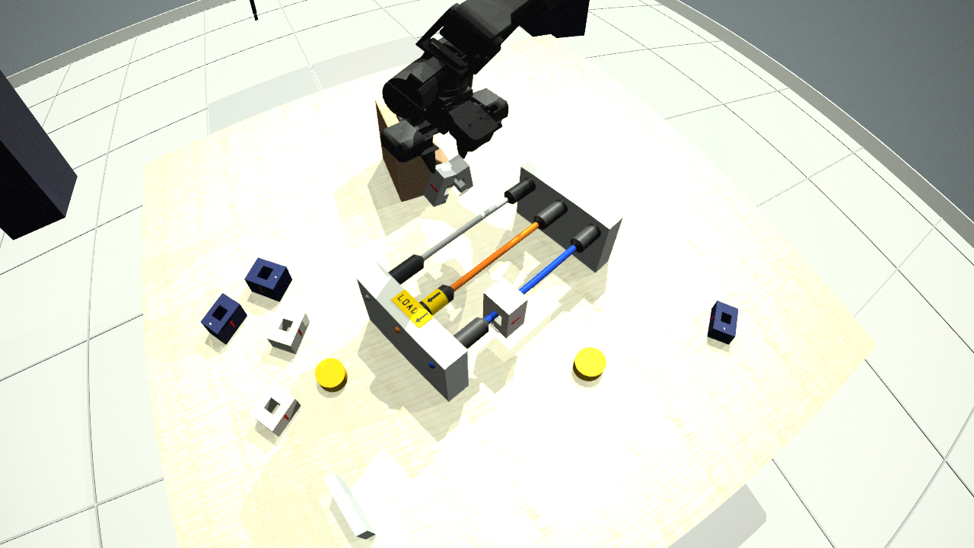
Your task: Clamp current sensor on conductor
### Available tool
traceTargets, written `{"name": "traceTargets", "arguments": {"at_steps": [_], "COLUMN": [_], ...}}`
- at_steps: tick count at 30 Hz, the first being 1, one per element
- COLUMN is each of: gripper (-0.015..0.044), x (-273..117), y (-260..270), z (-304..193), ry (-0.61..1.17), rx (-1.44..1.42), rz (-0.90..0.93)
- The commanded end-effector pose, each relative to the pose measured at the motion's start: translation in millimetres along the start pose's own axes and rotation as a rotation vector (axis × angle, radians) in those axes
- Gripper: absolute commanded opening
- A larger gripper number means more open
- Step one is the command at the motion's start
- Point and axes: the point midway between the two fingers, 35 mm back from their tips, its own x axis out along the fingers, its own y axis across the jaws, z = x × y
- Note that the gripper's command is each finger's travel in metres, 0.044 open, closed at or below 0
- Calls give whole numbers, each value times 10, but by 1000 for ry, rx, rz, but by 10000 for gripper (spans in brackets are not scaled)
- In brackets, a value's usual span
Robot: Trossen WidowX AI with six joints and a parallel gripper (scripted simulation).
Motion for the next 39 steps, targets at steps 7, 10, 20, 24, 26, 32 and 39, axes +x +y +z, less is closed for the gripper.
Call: {"name": "traceTargets", "arguments": {"at_steps": [7,10,20,24,26,32,39], "gripper": [0,0,0,0,0,0,0], "x": [-13,-13,-5,2,6,22,47], "y": [43,61,135,172,192,258,347], "z": [242,312,547,640,686,824,981], "ry": [-2,-2,-5,-6,-6,-6,-5], "rx": [280,362,636,746,800,964,1154], "rz": [-4,-6,-6,-5,-4,-1,5]}}
